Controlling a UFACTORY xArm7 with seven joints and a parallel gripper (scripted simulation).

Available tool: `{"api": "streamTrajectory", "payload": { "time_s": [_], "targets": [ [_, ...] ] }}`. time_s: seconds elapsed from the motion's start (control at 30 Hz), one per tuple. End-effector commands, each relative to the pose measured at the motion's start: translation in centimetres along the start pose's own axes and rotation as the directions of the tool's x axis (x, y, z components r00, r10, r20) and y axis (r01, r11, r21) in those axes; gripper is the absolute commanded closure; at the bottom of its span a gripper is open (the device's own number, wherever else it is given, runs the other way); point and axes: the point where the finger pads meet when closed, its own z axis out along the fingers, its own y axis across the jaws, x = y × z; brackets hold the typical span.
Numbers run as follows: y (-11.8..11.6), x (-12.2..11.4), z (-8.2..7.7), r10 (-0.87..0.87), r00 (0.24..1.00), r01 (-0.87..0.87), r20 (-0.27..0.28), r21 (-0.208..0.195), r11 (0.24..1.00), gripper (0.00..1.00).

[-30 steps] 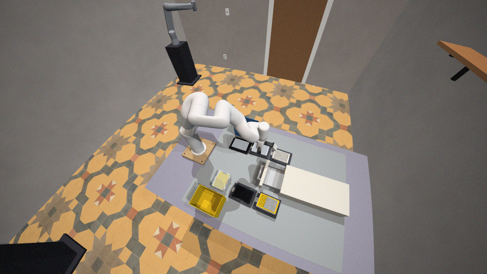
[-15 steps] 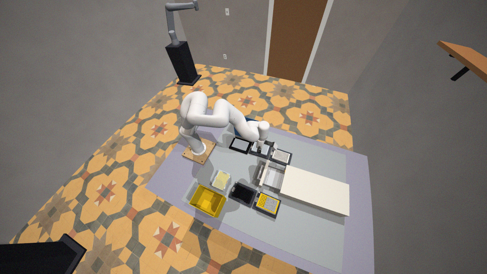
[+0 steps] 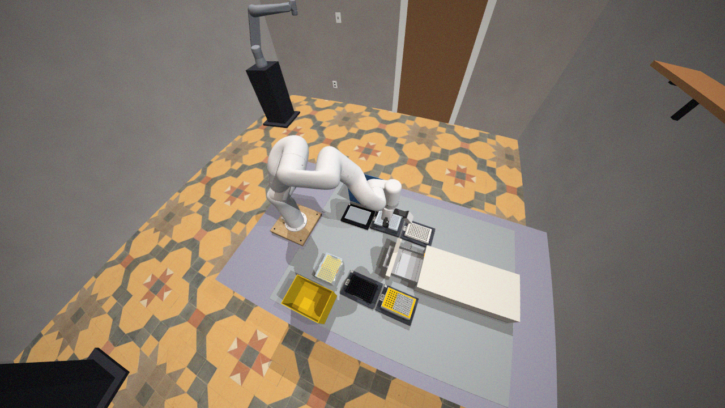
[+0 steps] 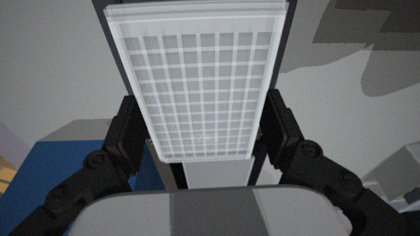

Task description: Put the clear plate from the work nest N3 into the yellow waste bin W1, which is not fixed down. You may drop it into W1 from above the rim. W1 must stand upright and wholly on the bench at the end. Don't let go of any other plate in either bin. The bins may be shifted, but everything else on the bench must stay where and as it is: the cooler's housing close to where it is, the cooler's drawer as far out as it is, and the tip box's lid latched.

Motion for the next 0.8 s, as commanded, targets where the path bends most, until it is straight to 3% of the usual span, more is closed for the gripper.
{"api": "streamTrajectory", "payload": {
  "time_s": [0.0, 0.77],
  "targets": [
    [-0.1, 0.2, -0.7, 0.000, 1.000, 0.000, -0.005, 0.002, 1.000, 1.00],
    [-0.1, 0.2, -4.2, 0.000, 1.000, 0.000, -0.005, 0.002, 1.000, 1.00]
  ]
}}
